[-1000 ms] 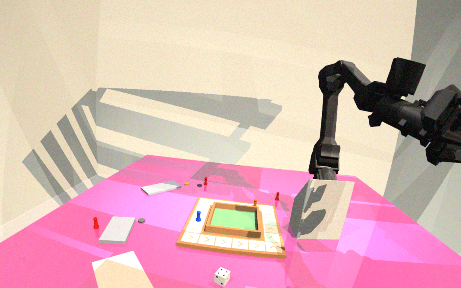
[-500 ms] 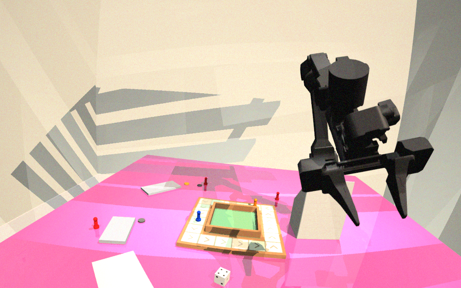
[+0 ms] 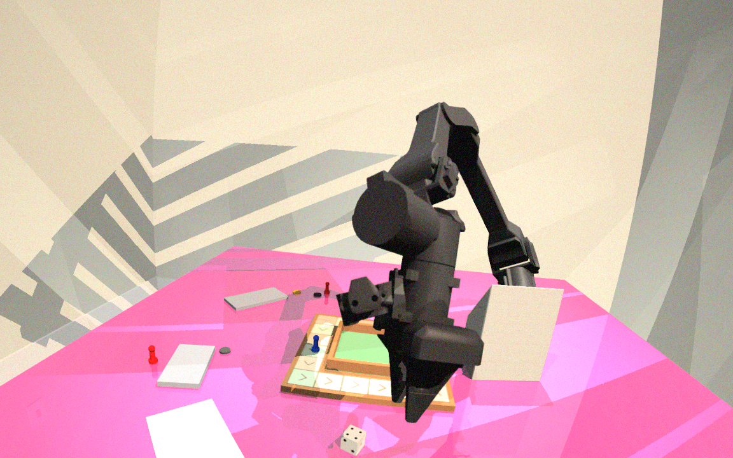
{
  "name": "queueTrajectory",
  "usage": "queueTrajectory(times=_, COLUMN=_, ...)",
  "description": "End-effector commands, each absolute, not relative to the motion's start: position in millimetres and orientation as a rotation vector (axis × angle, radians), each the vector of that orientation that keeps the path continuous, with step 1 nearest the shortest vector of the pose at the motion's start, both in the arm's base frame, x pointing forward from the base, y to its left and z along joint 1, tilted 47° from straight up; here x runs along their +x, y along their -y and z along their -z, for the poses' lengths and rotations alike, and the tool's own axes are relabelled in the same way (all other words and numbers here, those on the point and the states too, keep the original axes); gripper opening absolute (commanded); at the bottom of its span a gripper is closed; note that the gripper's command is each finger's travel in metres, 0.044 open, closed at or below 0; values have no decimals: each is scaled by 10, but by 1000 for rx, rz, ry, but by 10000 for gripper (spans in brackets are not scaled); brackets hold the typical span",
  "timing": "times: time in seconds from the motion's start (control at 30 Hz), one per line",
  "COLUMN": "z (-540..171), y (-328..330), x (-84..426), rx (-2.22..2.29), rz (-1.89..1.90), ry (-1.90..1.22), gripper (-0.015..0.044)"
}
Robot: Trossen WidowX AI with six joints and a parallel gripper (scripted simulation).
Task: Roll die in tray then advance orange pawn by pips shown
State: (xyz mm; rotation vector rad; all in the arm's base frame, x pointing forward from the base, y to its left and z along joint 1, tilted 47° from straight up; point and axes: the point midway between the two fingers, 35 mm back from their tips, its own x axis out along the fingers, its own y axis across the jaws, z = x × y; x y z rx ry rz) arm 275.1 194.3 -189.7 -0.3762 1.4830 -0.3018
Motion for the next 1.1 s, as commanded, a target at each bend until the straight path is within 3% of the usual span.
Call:
queueTrajectory(times=0.0, z=1927, y=-1245, x=3026, rx=-263, rz=756, ry=-1382, gripper=275)
queueTrajectory(times=0.17, z=1915, y=-838, x=3152, rx=-193, rz=1018, ry=-1266, gripper=275)
queueTrajectory(times=1.07, z=2112, y=-670, x=3142, rx=-194, rz=1018, ry=-1265, gripper=275)
